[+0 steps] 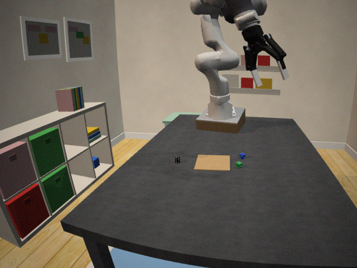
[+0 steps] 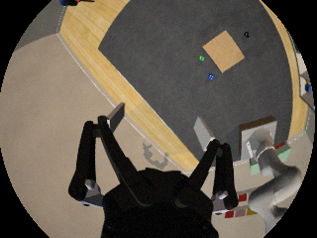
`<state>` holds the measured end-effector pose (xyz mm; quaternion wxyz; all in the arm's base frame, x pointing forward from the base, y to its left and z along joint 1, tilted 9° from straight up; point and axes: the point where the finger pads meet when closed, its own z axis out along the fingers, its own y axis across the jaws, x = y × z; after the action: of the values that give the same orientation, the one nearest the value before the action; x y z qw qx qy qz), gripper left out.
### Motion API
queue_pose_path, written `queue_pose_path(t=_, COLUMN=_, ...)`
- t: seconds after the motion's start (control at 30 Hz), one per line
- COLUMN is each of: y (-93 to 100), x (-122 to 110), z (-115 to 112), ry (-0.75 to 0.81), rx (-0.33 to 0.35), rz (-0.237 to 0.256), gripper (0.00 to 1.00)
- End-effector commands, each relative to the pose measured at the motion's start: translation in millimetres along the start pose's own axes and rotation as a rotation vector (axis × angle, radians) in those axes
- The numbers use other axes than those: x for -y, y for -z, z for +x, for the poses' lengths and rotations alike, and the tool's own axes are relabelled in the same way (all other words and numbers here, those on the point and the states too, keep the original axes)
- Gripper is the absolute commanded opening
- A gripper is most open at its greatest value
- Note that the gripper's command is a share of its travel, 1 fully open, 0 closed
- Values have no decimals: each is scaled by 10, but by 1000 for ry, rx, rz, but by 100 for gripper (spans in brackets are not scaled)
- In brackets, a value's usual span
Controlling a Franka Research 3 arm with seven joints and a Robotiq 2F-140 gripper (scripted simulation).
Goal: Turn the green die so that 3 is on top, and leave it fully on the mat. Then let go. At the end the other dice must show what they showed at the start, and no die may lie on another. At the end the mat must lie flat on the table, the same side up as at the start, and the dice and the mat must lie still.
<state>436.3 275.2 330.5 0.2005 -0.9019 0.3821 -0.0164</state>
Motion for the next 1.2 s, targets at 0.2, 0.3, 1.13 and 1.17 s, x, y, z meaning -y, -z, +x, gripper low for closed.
queue_pose_path(t=0.2, y=1, x=1, z=0, ry=0, rx=0, rz=0, gripper=100)
queue_pose_path(t=0.3, y=1, x=1, z=0, ry=0, rx=0, rz=0, gripper=100)
queue_pose_path(t=1.13, y=-280, x=-1640, z=2611, ry=-480, rx=-253, rz=-126, gripper=100)
queue_pose_path(t=1.17, y=-280, x=-1669, z=2646, ry=-480, rx=-253, rz=-126, gripper=100)
